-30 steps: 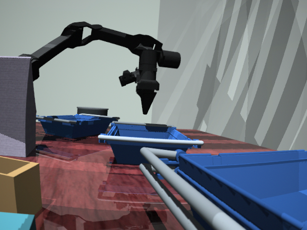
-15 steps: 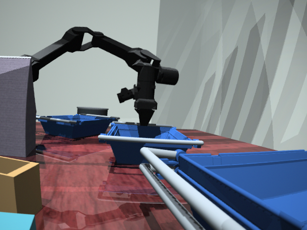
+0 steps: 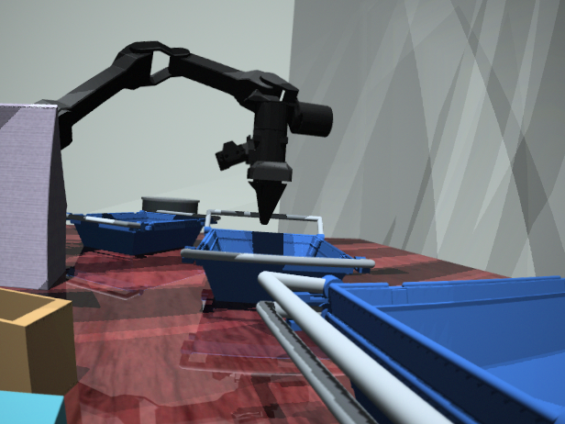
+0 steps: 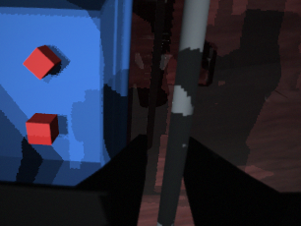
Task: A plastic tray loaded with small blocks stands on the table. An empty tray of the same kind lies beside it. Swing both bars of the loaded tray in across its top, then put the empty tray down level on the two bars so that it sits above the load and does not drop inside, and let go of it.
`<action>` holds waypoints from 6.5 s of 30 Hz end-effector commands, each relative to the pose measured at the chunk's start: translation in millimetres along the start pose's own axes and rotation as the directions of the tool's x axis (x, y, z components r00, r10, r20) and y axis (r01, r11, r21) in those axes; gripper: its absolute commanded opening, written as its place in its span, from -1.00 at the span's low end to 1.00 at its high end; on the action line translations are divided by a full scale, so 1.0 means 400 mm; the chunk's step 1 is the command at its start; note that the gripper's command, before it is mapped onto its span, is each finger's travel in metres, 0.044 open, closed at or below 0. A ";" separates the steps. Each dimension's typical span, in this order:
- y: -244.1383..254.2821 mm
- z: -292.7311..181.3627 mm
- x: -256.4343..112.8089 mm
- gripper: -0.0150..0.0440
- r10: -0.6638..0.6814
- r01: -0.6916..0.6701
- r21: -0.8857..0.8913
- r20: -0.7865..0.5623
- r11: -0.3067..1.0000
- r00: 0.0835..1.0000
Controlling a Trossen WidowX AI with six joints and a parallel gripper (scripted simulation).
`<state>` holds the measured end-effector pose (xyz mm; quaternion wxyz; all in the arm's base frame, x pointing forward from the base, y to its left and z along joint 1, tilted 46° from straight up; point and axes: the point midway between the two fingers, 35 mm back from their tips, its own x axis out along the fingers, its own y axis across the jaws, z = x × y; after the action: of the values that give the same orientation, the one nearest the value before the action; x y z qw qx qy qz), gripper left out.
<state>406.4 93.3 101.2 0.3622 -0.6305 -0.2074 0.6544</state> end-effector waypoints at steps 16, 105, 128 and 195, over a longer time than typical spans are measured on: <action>0.142 -0.001 0.038 -0.20 0.024 -0.024 0.013 0.000 1.000 1.000; 0.786 0.008 -0.092 -0.20 0.037 0.037 -0.012 -0.003 -0.999 0.999; 0.785 0.007 0.052 -0.20 0.035 0.035 -0.012 -0.003 -0.999 0.999; 0.611 0.000 -0.067 -0.49 0.031 0.031 -0.016 -0.007 -0.999 0.999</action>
<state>352.8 -86.2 -58.7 -0.6334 -0.3574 -0.6590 -0.1915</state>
